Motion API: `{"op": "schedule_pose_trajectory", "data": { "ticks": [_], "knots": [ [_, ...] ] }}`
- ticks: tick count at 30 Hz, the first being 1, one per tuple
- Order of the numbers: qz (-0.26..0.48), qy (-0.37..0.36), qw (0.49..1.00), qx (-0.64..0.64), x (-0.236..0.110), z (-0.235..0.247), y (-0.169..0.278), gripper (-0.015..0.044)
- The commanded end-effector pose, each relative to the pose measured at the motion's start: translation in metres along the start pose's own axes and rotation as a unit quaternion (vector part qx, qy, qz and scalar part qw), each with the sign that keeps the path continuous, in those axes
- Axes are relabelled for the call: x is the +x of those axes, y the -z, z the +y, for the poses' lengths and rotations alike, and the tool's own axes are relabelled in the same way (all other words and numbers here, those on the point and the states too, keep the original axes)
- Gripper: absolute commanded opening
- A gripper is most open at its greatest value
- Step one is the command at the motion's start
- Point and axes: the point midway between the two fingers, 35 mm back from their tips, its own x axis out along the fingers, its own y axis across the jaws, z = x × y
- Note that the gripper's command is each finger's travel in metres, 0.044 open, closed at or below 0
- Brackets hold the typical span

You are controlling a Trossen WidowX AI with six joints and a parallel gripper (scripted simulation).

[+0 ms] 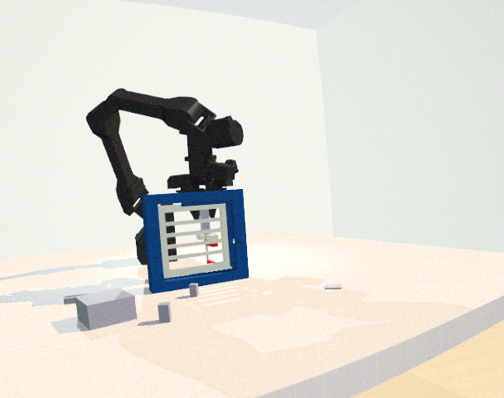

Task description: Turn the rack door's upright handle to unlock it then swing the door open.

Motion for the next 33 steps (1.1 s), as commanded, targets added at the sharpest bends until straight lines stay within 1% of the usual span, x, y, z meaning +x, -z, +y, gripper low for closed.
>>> {"op": "schedule_pose_trajectory", "data": {
  "ticks": [1, 8, 16, 24, 33],
  "knots": [
    [0.001, 0.001, 0.993, 0.114, 0.0006, -0.0006, 0.0002, 0.0293],
    [0.0, 0.002, 0.959, 0.284, 0.0006, -0.0006, 0.0002, 0.0293],
    [0.0, 0.002, 0.884, 0.467, 0.0007, -0.0006, 0.0002, 0.0293],
    [0.0, 0.002, 0.775, 0.632, 0.0007, -0.0006, 0.0002, 0.0293],
    [-0.001, 0.002, 0.616, 0.788, 0.0007, -0.0006, 0.0002, 0.0293]
  ]
}}
